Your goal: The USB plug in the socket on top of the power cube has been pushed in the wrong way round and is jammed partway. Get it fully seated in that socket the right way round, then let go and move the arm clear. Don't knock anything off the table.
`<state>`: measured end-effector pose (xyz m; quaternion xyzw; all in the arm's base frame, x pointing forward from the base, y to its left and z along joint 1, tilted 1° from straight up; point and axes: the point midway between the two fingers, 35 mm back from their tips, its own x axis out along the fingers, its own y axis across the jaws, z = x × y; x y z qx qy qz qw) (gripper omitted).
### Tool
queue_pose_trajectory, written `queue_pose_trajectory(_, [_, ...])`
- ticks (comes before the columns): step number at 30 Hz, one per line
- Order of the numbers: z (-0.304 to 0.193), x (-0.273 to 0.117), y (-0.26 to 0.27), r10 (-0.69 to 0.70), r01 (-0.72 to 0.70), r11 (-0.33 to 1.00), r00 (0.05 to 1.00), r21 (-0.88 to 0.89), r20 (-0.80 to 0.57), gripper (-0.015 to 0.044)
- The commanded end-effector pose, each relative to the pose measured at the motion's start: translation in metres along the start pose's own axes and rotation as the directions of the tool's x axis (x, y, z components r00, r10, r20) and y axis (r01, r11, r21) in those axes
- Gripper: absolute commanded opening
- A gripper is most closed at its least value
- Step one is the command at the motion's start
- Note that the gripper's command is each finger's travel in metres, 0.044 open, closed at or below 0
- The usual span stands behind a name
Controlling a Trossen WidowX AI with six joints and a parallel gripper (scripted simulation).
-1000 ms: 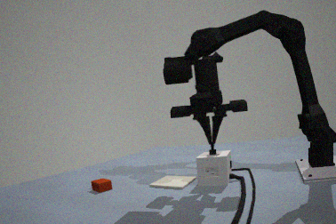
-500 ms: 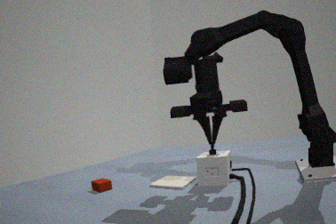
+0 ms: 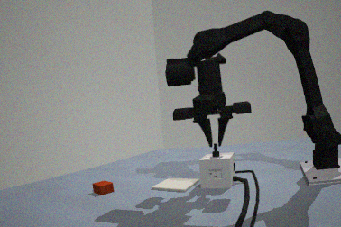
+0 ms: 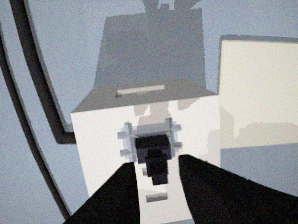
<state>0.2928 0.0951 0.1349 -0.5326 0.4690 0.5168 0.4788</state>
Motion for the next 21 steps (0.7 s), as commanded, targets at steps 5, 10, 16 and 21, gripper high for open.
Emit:
queue_pose_trajectory(5, [0.000,0.000,0.000,0.000,0.000,1.000,1.000,0.000,0.000,0.0095])
queue_pose_trajectory(10, [0.000,0.000,0.000,0.000,0.000,1.000,1.000,0.000,0.000,0.0095])
queue_pose_trajectory(16, [0.000,-0.006,0.000,0.000,0.000,1.000,1.000,0.000,0.000,0.0095])
queue_pose_trajectory(21, [0.000,-0.011,0.000,0.000,0.000,1.000,1.000,0.000,0.000,0.0095])
